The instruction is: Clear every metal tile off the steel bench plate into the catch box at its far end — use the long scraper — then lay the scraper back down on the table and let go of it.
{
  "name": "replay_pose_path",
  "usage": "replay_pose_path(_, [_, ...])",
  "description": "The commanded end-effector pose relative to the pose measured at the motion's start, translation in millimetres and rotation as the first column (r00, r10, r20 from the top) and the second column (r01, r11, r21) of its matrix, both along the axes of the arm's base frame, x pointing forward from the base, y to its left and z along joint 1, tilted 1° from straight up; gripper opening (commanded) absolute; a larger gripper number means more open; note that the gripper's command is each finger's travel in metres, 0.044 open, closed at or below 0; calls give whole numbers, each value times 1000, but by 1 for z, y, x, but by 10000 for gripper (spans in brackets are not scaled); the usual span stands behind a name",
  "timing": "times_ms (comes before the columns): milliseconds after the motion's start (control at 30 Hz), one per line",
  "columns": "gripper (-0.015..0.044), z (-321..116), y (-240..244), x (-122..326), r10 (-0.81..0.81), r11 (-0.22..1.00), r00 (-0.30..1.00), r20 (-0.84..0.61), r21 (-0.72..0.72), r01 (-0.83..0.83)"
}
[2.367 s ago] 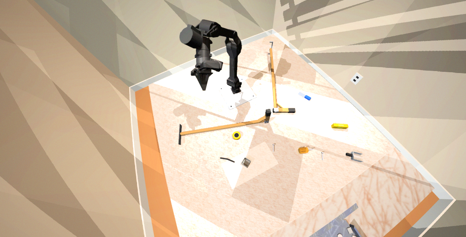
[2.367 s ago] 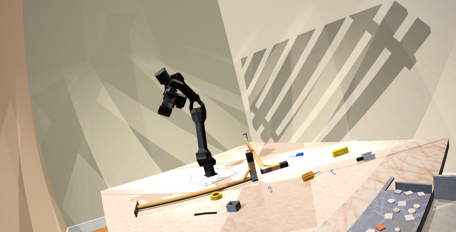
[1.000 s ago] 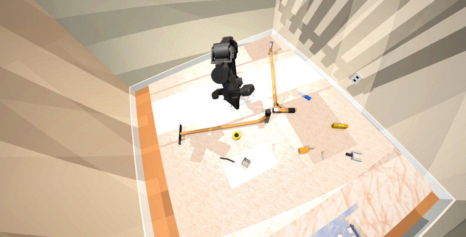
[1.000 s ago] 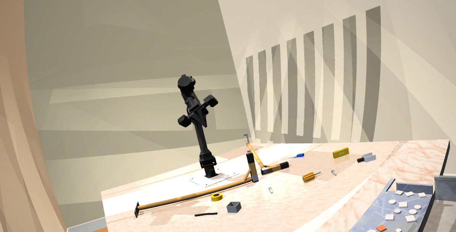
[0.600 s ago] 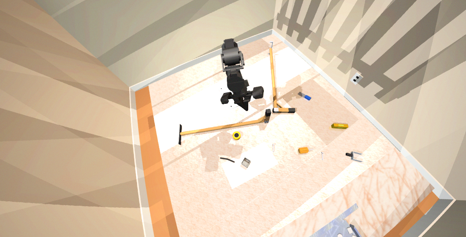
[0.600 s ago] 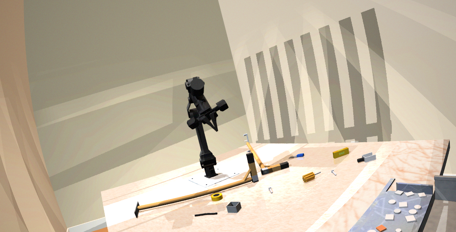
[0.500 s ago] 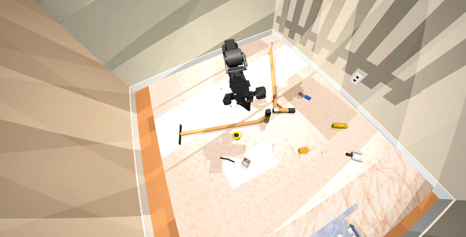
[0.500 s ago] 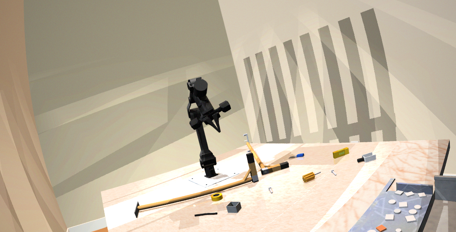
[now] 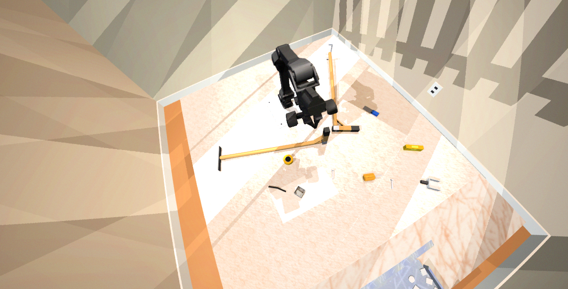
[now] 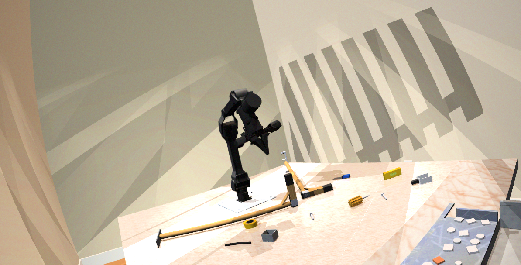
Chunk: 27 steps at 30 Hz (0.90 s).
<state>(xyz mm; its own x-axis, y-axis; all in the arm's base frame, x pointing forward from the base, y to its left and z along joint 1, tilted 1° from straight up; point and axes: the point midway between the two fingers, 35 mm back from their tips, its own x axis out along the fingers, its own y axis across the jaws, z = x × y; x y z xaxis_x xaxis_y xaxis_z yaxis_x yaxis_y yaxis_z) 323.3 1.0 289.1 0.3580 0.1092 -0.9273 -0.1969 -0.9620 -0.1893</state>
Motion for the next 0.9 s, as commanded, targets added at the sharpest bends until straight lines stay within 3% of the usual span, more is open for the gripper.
replay_pose_path(0, [0, -11, 11, 0, 59, 998, 997, -40, -22, -60])
replay_pose_path(867, [0, -58, 96, -21, 463, 852, 847, -263, -130, -506])
